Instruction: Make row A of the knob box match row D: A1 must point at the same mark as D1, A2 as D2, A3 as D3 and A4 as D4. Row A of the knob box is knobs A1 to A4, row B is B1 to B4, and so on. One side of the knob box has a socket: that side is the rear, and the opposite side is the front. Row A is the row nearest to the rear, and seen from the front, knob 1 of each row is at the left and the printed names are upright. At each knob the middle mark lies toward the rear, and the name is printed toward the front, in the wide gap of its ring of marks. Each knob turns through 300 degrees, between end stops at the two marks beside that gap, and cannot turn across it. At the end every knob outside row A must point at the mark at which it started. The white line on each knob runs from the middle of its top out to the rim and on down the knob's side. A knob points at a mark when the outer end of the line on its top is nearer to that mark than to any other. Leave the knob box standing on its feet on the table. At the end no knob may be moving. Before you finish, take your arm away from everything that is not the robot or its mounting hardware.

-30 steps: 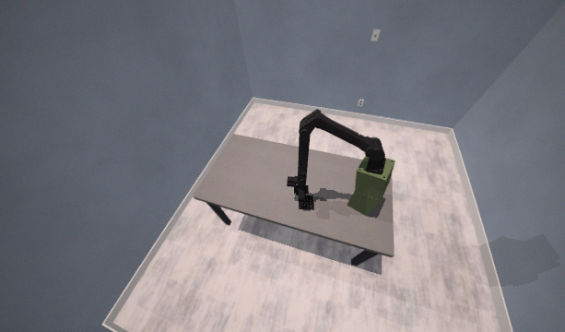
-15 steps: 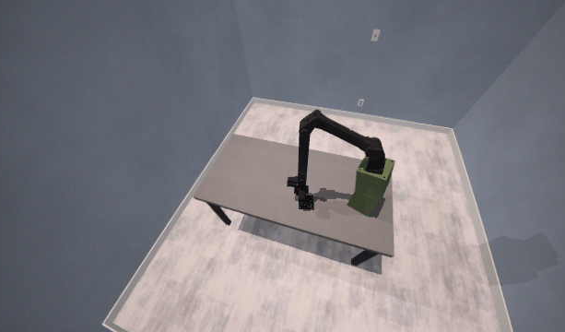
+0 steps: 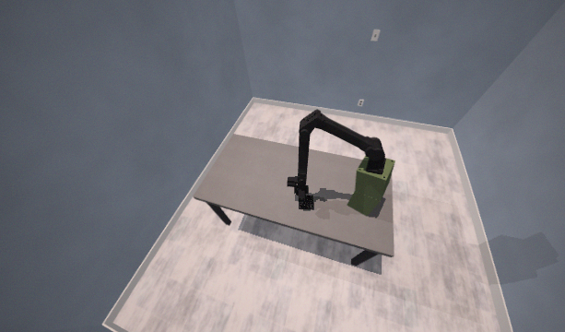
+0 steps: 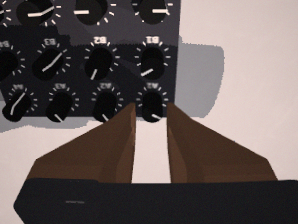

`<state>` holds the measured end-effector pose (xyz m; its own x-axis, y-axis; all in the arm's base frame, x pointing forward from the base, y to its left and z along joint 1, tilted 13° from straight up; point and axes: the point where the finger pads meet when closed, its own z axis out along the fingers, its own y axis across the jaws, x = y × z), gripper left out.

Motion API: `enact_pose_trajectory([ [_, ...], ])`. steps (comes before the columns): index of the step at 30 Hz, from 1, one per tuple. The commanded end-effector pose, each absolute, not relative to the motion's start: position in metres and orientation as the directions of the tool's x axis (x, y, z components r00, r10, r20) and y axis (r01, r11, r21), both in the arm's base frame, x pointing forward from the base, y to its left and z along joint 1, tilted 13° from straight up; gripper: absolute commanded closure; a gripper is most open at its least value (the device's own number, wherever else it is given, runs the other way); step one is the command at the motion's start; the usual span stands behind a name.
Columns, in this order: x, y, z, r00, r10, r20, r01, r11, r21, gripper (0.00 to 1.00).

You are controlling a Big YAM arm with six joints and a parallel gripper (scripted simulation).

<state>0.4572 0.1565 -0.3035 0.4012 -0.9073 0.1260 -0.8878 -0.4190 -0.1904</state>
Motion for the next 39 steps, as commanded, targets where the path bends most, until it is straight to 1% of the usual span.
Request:
enact_pose_trajectory([
  [1, 0.4629, 0.1553, -0.3036, 0.406, -0.905, 0.125, -0.883, -0.424, -0.201, 0.81],
  [11, 0.4629, 0.1553, -0.3036, 0.406, -0.905, 0.125, -0.883, -0.424, -0.201, 0.81],
  [12, 0.4629, 0.1553, -0.3036, 0.406, -0.905, 0.125, -0.883, -0.424, -0.201, 0.92],
  [39, 0.4626, 0.1555, -0.3037, 0.407, -0.905, 0.125, -0.883, -0.425, -0.199, 0.92],
])
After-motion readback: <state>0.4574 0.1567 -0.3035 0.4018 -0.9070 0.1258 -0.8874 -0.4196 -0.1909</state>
